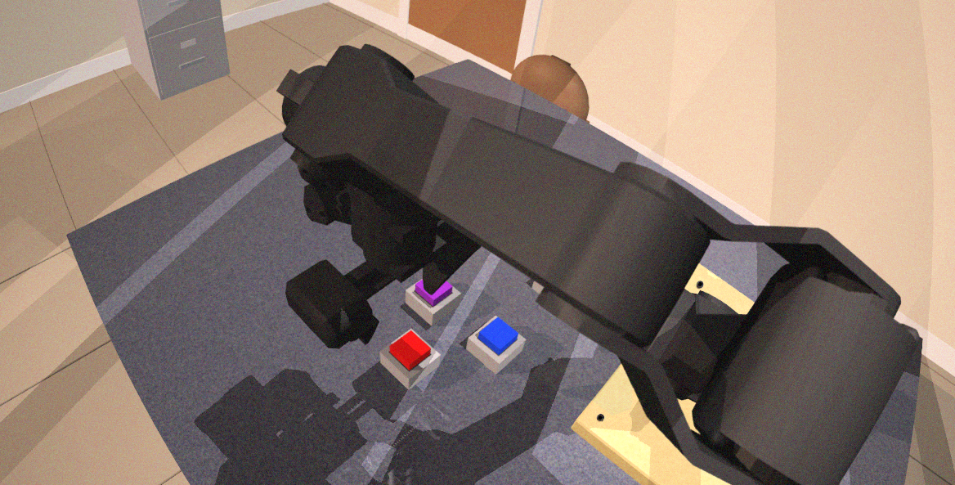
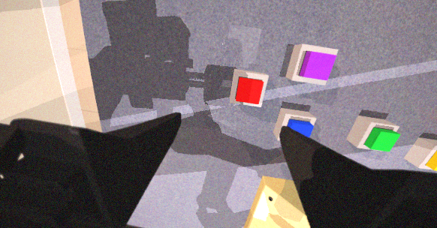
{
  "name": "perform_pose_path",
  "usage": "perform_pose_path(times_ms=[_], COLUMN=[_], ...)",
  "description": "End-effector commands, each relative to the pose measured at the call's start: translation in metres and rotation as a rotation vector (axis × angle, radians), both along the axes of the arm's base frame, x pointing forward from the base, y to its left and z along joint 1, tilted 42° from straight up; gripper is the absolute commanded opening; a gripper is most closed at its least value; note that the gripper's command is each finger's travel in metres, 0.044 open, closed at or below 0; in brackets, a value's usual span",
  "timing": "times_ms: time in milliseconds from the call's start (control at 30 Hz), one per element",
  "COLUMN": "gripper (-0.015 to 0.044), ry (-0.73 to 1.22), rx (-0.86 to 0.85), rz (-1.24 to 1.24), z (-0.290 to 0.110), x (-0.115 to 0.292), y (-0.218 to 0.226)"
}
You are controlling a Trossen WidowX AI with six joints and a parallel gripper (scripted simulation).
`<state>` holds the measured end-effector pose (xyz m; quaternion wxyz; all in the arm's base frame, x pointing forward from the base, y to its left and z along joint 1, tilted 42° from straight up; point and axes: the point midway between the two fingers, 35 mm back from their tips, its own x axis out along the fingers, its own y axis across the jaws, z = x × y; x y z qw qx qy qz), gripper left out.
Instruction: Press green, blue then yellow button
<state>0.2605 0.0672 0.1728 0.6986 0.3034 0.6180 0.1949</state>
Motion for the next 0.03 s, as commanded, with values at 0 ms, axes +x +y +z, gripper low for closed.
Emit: perform_pose_path(times_ms=[0], gripper=[0.0400], ry=[0.023], rx=[0.009], rz=[-0.008], z=[0.0009], x=[-0.0036], y=[0.0037])
